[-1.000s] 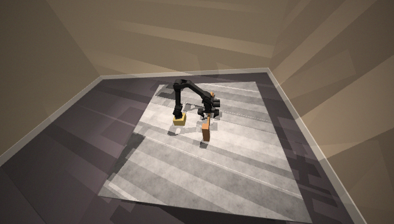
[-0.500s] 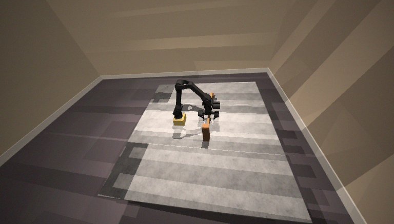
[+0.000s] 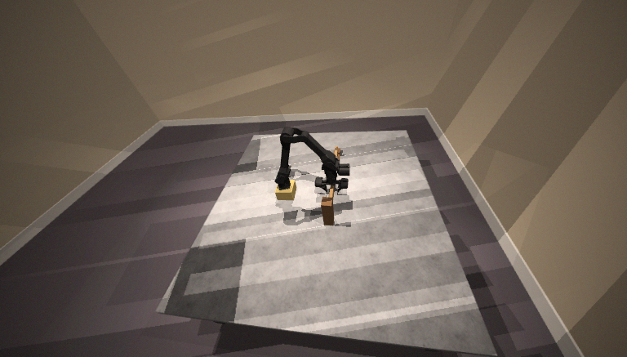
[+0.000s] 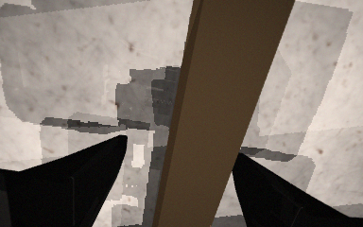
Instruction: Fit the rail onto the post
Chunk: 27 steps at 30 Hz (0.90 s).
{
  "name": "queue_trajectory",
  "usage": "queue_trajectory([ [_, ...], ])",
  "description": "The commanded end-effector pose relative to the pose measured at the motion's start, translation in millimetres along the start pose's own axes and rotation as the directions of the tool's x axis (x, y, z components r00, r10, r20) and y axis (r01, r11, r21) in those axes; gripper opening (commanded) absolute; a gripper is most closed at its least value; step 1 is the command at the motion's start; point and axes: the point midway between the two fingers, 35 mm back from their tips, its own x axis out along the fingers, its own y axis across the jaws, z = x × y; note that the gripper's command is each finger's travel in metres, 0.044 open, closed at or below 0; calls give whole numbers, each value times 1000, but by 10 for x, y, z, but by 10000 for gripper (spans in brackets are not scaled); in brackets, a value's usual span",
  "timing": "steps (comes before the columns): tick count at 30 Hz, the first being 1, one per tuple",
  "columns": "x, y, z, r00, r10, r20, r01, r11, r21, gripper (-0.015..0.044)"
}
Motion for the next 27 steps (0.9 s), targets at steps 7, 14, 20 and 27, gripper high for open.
queue_trajectory([
  [7,4,-4,-4,1000,-2,-3,2,1000,4,72],
  [14,4,-4,-4,1000,-2,-3,2,1000,4,26],
  [20,4,-4,-4,1000,-2,-3,2,1000,4,0],
  [27,0,-5,-1,1000,-2,-3,2,1000,4,0],
])
